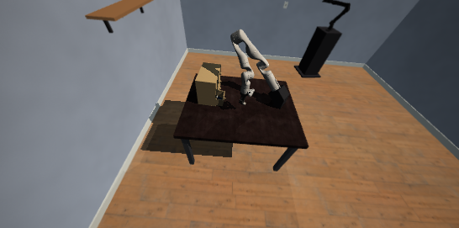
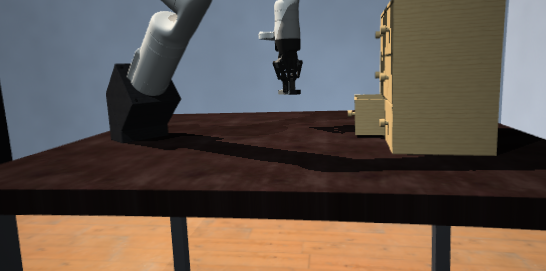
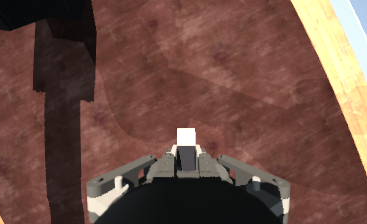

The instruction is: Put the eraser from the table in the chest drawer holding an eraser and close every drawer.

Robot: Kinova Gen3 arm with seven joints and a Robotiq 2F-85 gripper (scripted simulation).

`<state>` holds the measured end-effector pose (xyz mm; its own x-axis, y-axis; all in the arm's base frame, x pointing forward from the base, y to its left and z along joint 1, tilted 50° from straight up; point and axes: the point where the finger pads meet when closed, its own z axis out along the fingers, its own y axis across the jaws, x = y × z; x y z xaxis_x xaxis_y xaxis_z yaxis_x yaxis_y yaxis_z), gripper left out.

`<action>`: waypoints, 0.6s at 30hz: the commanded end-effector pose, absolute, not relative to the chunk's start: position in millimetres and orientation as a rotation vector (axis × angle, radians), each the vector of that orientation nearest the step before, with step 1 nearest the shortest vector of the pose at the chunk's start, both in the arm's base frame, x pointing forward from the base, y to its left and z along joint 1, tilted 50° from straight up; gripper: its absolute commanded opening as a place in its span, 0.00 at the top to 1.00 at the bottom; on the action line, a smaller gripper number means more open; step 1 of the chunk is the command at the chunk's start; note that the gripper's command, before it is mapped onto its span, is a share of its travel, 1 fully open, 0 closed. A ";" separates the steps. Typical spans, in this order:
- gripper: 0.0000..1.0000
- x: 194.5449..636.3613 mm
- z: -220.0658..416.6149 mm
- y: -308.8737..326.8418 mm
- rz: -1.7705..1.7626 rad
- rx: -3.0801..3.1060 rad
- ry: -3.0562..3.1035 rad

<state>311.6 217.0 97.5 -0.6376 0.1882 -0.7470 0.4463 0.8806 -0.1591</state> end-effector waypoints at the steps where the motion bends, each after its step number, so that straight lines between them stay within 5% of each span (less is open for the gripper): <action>1: 0.81 311.4 97.7 217.7 -0.423 0.454 2.264; 18: 0.81 311.8 98.3 217.4 -0.411 0.481 2.257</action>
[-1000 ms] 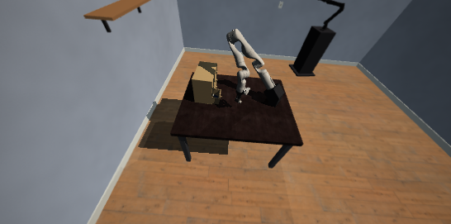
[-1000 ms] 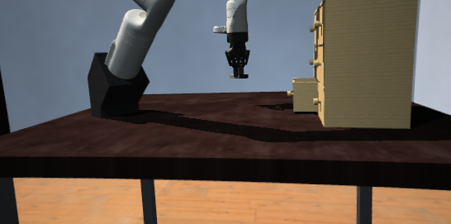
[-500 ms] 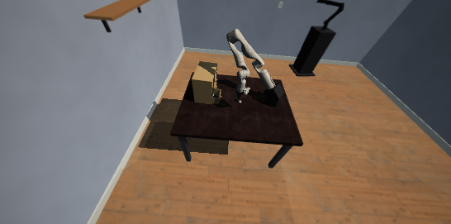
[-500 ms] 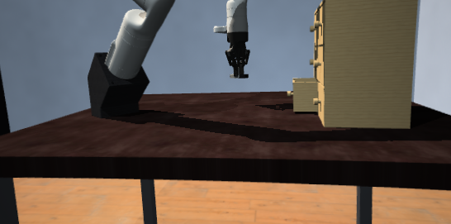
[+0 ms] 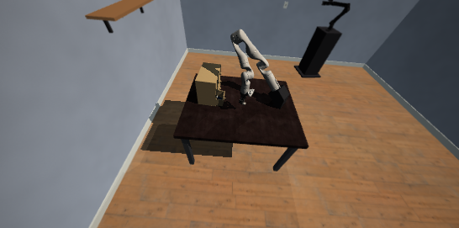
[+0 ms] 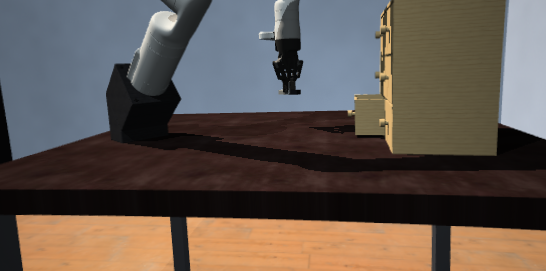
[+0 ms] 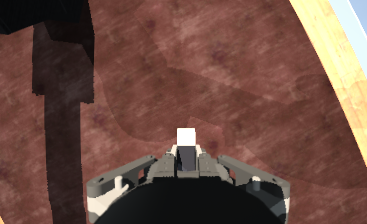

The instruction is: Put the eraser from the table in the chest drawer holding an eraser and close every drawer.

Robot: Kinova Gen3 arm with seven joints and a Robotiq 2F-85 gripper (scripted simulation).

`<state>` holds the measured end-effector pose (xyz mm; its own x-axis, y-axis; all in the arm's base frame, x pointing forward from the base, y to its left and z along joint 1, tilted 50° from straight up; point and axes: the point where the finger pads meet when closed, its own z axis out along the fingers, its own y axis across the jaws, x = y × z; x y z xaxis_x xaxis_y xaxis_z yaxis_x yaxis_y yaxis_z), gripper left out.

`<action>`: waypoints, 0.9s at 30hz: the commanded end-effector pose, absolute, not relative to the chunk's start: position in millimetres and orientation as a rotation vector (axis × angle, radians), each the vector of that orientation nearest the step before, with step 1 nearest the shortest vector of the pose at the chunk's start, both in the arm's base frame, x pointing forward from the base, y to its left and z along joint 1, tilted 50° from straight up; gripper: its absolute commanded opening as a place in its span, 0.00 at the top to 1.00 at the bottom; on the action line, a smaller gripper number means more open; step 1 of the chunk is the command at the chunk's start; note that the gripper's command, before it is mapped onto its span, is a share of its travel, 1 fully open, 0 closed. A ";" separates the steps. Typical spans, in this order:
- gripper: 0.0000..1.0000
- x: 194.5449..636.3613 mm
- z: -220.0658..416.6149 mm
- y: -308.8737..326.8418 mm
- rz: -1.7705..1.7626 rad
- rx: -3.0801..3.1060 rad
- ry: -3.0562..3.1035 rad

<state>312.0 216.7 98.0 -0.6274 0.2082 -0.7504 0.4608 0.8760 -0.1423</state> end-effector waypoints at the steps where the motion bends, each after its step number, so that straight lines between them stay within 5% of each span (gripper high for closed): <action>1: 0.81 311.9 98.4 217.4 -0.409 0.484 2.256; 27: 0.81 314.5 102.1 215.6 -0.331 0.652 2.200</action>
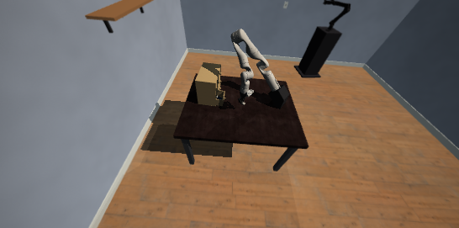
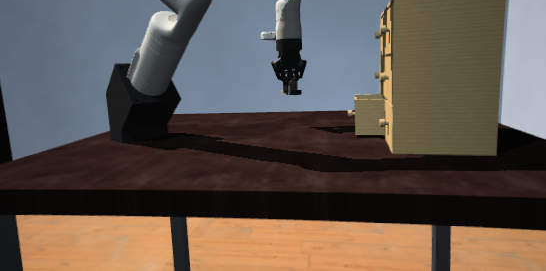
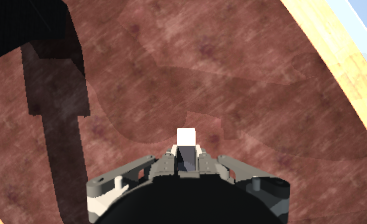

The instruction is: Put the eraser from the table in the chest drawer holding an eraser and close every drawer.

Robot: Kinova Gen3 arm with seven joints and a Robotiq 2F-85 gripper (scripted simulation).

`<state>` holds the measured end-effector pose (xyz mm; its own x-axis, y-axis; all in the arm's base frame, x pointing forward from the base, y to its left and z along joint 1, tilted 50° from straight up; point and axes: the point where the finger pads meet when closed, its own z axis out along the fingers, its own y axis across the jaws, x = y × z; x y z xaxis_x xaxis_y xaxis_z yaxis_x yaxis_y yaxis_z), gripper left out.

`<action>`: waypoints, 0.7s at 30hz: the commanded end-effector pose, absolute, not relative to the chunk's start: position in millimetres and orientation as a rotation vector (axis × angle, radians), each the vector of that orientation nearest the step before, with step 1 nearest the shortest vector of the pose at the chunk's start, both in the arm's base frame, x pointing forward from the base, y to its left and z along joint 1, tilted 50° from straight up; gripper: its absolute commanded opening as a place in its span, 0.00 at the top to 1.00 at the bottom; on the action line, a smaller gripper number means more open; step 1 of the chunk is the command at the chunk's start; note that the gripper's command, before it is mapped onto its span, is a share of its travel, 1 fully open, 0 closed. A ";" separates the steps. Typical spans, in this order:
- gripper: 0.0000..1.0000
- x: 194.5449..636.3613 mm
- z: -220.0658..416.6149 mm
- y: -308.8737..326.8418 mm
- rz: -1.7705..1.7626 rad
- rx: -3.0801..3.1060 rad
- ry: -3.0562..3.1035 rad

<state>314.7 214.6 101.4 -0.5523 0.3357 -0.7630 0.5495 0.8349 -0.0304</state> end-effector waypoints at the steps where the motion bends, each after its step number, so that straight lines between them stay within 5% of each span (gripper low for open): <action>1: 0.81 314.7 102.4 215.5 -0.325 0.662 2.197; 21: 0.81 318.6 107.9 212.9 -0.207 0.902 2.096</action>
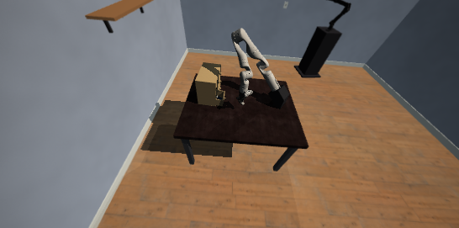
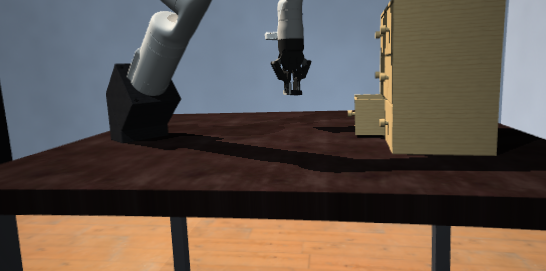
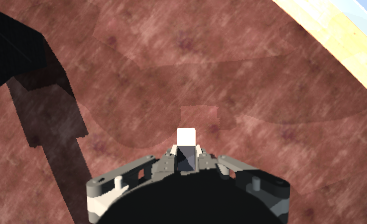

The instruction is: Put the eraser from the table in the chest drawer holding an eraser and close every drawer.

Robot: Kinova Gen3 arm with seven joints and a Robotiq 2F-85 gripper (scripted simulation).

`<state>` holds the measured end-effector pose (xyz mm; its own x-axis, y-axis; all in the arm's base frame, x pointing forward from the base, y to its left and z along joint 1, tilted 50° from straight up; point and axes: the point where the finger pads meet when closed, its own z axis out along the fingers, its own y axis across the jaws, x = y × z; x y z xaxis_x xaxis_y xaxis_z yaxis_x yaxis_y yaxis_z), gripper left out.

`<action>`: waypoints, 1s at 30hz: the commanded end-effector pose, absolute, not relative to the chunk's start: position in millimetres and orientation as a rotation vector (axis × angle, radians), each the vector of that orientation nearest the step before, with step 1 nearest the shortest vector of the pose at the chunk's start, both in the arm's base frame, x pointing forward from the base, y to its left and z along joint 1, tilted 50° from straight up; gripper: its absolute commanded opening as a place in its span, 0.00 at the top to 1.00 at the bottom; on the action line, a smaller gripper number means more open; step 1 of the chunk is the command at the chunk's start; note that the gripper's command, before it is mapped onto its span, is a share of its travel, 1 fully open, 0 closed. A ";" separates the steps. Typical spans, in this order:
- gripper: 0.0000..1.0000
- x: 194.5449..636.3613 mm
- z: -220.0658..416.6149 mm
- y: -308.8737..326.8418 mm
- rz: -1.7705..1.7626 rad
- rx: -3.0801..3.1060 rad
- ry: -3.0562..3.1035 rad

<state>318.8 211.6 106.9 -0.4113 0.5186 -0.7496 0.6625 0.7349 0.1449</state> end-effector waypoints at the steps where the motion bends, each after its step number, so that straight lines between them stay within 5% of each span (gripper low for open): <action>1: 0.81 318.6 107.9 212.9 -0.207 0.902 2.096; 30: 0.81 326.7 119.5 207.4 0.040 1.361 1.821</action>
